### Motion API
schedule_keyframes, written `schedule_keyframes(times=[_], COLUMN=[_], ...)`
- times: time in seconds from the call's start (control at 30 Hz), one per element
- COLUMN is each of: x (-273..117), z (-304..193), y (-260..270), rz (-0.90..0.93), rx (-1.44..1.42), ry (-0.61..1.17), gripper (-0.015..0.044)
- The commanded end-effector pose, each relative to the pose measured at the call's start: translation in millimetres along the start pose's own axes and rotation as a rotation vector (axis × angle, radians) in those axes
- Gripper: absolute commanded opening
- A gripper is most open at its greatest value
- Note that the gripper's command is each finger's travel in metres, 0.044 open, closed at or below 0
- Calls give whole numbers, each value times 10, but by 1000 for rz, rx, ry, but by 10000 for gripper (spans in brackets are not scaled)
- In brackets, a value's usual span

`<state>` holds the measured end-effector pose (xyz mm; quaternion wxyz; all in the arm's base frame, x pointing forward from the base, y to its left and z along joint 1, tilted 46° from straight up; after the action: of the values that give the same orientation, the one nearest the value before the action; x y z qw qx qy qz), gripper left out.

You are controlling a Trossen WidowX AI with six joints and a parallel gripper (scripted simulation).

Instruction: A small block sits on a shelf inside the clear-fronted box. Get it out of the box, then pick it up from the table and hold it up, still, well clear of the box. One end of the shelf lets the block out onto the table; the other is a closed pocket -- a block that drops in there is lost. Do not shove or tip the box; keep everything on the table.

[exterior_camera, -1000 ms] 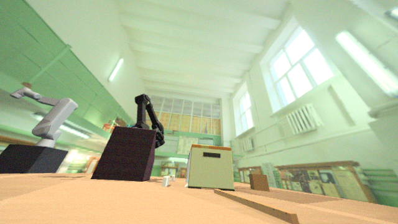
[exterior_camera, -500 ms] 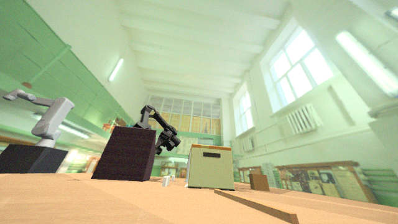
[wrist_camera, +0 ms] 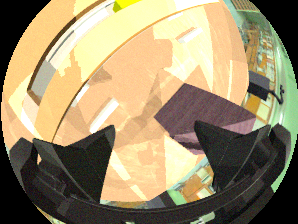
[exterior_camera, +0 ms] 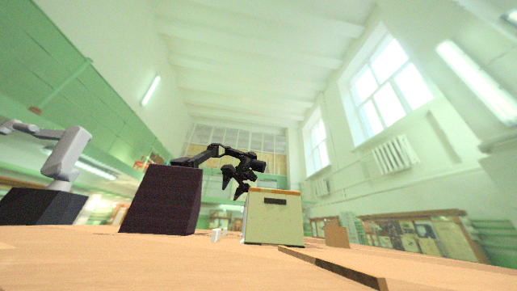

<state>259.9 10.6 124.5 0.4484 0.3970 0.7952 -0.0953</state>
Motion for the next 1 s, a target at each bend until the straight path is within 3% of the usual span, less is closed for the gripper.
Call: schedule_keyframes(times=[0.0, 0.37, 0.97], x=[-83, 81, 258], z=[431, 1470, 1553], y=[-169, -887, -880], rz=[113, 467, 488], rx=[218, 757, 787], ry=[62, 392, 410], gripper=[400, 400, 400])
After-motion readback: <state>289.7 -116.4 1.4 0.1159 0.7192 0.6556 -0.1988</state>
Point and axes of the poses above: the point midway between the two fingers, 35 mm back from their tips, its own x axis out along the fingers, its own y axis across the jaws, z = x × y, the point moved 7 cm from there along -x, back along the fingers, and after that the axes turned 6 degrees about x, right-handed, at the moved point
